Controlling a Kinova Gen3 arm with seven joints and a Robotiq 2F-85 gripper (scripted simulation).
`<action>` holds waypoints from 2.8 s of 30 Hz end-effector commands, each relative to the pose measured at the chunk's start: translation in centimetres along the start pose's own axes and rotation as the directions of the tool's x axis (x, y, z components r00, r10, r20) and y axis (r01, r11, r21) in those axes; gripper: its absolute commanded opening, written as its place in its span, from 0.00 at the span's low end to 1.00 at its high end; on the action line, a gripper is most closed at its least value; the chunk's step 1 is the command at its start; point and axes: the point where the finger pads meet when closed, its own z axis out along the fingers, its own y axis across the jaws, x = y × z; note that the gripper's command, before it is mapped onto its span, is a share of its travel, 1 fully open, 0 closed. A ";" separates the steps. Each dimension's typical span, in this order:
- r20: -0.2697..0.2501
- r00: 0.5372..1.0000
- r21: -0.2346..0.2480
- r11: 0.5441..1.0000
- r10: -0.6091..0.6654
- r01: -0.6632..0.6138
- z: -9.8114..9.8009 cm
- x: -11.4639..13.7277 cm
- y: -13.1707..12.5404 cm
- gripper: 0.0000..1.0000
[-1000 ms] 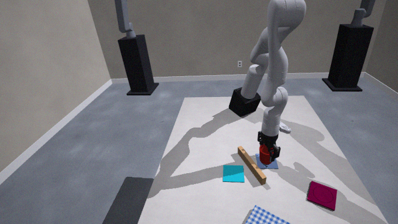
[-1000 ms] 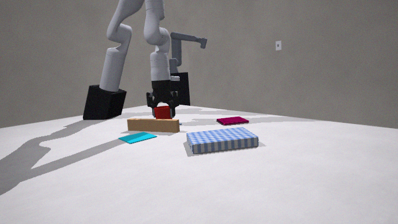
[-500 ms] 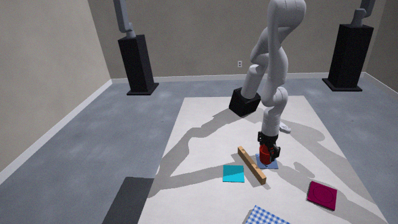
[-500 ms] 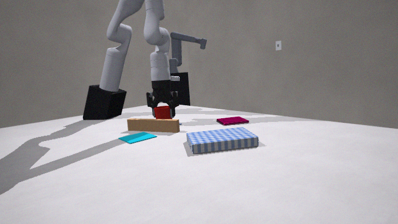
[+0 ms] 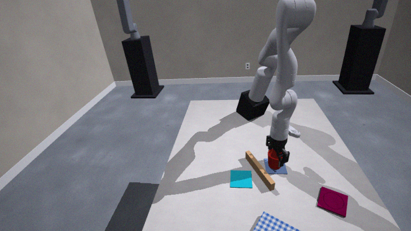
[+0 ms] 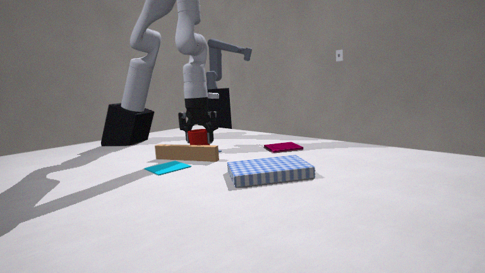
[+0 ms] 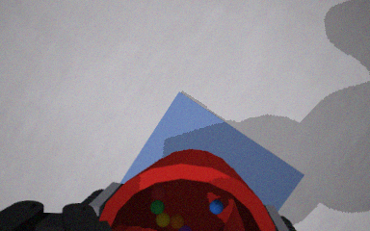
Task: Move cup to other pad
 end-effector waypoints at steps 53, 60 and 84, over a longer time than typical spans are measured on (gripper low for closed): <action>0.001 1.000 -0.005 1.000 0.011 -0.011 -6.5 -0.1 0.2 0.82; 0.001 1.000 -0.005 1.000 0.011 -0.011 -6.5 -0.1 0.2 0.82; 0.001 1.000 -0.004 1.000 0.011 -0.011 -6.4 -4.3 0.2 0.82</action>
